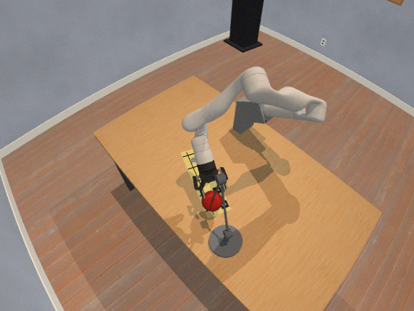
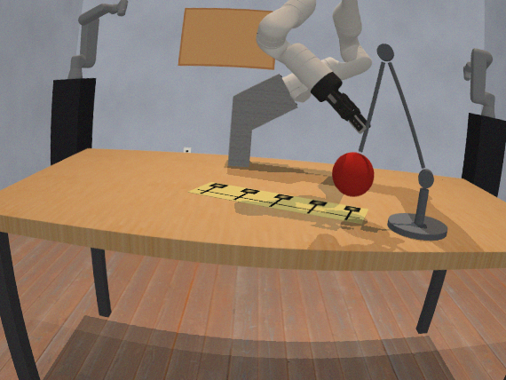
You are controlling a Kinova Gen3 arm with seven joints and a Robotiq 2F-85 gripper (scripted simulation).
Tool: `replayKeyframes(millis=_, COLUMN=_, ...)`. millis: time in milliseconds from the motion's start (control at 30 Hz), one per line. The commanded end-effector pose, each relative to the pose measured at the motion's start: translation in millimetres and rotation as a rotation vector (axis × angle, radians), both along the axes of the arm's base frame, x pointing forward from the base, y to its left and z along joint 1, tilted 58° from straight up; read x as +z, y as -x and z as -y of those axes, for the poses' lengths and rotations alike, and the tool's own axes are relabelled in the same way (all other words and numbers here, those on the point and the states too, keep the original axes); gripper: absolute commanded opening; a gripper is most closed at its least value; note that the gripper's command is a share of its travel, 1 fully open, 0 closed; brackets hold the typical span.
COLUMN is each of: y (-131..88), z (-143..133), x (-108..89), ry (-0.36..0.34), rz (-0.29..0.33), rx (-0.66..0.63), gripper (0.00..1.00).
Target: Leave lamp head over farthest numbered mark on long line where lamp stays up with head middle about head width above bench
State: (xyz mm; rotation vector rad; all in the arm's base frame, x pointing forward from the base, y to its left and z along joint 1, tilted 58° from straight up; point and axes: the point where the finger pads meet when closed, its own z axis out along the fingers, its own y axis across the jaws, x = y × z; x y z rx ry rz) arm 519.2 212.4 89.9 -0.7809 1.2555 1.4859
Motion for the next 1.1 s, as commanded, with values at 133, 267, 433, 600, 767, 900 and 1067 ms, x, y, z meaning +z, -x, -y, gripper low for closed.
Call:
replayKeyframes(millis=133, y=-1, z=1, x=0.5, ry=0.000, rz=0.001, rx=-0.002, gripper=1.00)
replayKeyframes(millis=267, y=-1, z=1, x=0.5, ry=0.000, rz=0.001, rx=-0.002, gripper=1.00)
replayKeyframes(millis=433, y=1, z=13, x=-2.7, ry=0.000, rz=0.001, rx=-0.002, gripper=1.00)
replayKeyframes(millis=600, y=3, z=34, x=-8.1, ry=0.000, rz=0.001, rx=-0.002, gripper=1.00)
replayKeyframes(millis=767, y=6, z=55, x=-13.4, ry=0.000, rz=0.001, rx=-0.002, gripper=1.00)
replayKeyframes(millis=900, y=7, z=63, x=-15.5, ry=0.000, rz=0.001, rx=-0.002, gripper=1.00)
replayKeyframes(millis=1067, y=9, z=81, x=-19.9, ry=0.001, rz=0.003, rx=0.000, gripper=1.00)
